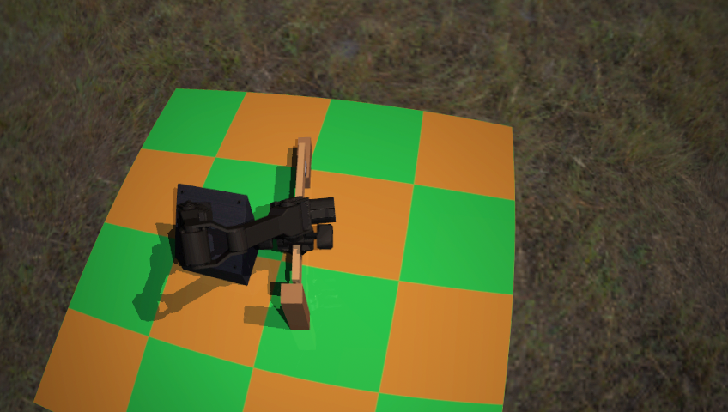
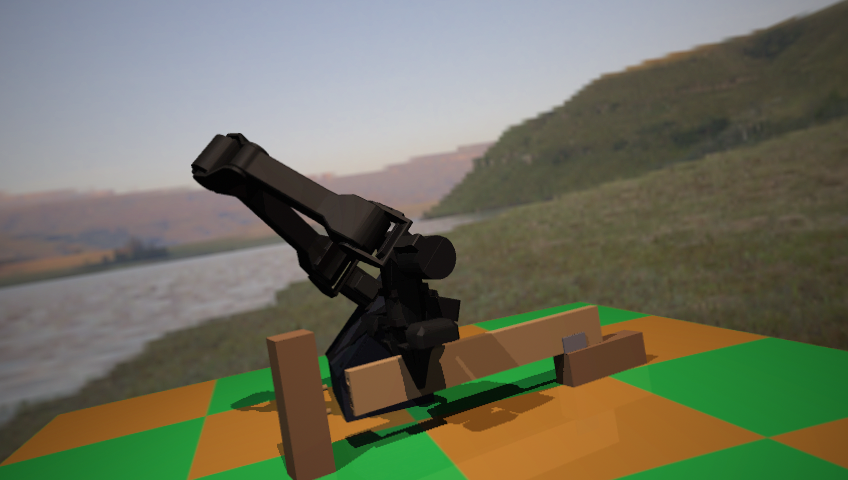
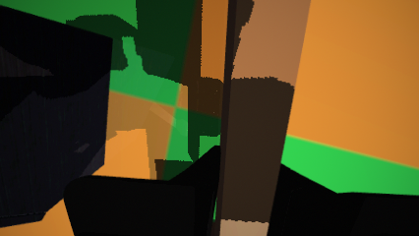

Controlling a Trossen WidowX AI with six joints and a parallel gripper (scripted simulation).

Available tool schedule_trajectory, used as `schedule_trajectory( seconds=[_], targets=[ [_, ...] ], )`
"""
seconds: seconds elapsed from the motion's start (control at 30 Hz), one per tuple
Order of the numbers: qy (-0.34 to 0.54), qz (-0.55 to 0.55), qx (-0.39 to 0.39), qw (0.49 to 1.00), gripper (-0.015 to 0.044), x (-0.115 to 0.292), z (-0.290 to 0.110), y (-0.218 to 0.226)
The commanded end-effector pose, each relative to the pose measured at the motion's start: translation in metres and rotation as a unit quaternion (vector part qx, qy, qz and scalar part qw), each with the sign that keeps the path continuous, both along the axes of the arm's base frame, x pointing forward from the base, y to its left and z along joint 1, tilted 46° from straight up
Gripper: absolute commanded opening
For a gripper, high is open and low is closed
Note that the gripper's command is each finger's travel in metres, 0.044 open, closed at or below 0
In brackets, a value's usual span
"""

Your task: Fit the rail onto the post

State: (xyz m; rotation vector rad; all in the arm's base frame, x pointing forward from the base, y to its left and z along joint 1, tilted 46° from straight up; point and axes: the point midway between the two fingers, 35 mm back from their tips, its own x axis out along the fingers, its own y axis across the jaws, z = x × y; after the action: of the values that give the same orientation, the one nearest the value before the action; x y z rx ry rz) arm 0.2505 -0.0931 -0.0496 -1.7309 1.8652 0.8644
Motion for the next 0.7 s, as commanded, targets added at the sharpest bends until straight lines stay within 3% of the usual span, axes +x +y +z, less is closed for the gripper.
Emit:
schedule_trajectory(
  seconds=[0.0,0.67],
  targets=[
    [-0.001,0.003,0.004,1.0,0.0,0.0012,0.0003,0.003],
    [-0.001,0.003,0.004,1.0,0.0,0.0007,-0.0001,0.0025]
  ],
)
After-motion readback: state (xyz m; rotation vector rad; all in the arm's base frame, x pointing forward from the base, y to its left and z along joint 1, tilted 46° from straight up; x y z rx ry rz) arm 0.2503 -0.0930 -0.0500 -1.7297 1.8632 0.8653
